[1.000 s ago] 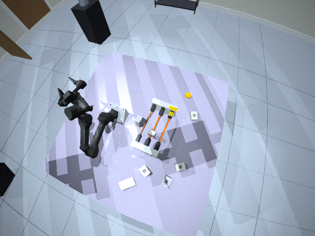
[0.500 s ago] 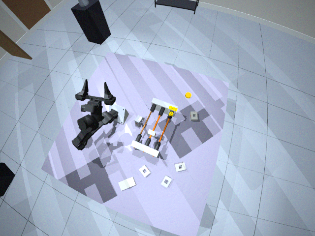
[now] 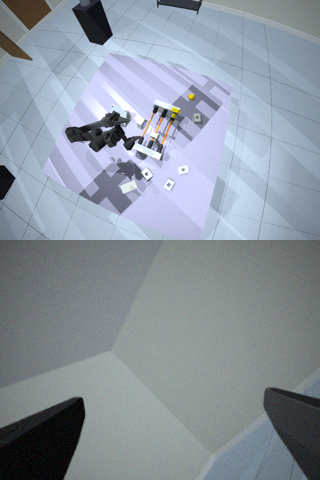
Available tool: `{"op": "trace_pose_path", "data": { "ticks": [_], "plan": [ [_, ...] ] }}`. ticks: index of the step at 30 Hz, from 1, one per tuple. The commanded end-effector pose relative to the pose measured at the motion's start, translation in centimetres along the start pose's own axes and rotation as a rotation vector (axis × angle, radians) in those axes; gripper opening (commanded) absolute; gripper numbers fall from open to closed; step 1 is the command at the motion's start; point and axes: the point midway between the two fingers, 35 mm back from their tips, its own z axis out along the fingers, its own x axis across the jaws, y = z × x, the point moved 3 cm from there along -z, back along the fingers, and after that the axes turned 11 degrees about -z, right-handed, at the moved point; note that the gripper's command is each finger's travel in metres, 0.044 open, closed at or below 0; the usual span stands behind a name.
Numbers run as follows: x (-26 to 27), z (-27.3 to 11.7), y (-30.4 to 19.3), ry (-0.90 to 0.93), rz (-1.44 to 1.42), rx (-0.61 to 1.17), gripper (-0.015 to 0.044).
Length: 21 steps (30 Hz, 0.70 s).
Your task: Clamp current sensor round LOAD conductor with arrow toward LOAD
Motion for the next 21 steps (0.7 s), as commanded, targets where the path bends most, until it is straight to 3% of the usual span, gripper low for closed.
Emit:
{"op": "trace_pose_path", "data": {
  "ticks": [1, 10, 16, 21],
  "plan": [
    [-5.1, -1.0, 0.4, -0.226, -0.049, 0.005, 0.0440],
    [-15.8, -7.1, 0.8, -0.757, -0.151, 0.069, 0.0440],
    [-16.0, -7.1, 0.7, -0.765, -0.148, 0.078, 0.0440],
    [-16.7, -2.4, -2.0, -0.717, -0.042, 0.288, 0.0440]
  ]
}}
